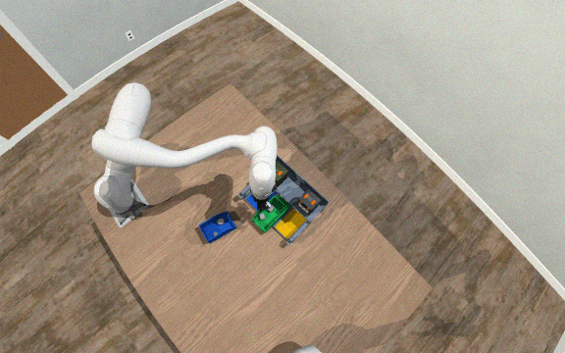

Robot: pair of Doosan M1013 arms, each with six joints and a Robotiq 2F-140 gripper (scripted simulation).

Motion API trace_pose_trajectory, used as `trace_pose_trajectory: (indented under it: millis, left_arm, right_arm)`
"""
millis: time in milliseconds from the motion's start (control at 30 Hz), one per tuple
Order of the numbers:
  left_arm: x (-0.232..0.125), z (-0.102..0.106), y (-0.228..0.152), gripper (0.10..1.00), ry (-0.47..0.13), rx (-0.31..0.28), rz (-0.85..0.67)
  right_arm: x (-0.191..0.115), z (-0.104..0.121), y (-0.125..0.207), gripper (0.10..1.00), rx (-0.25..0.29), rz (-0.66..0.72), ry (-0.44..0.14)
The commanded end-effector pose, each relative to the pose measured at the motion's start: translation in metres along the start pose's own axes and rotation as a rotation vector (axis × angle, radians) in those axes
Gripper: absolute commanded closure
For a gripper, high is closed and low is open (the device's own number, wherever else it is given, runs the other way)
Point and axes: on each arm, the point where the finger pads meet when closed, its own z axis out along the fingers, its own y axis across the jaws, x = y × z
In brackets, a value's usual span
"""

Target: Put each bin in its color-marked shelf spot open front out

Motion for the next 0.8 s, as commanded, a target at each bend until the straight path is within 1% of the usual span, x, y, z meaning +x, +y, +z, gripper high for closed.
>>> trace_pose_trajectory:
  millis: [0, 67, 567, 767]
  left_arm:
    - [0.000, -0.005, 0.000, 0.944, 0.001, -0.001, 0.000]
    - [0.000, -0.005, 0.000, 0.944, 0.001, -0.001, 0.000]
    - [-0.002, -0.032, 0.000, 0.944, 0.001, -0.001, 0.000]
    - [-0.003, -0.038, 0.000, 0.944, 0.001, -0.001, 0.000]
  right_arm:
    - [0.000, 0.000, 0.000, 0.098, 0.000, 0.000, 0.001]
    - [0.000, 0.000, 0.000, 0.098, 0.000, 0.000, 0.001]
    - [0.000, 0.000, 0.000, 0.098, 0.000, 0.000, 0.001]
    - [0.000, 0.000, 0.000, 0.098, 0.000, 0.000, 0.001]
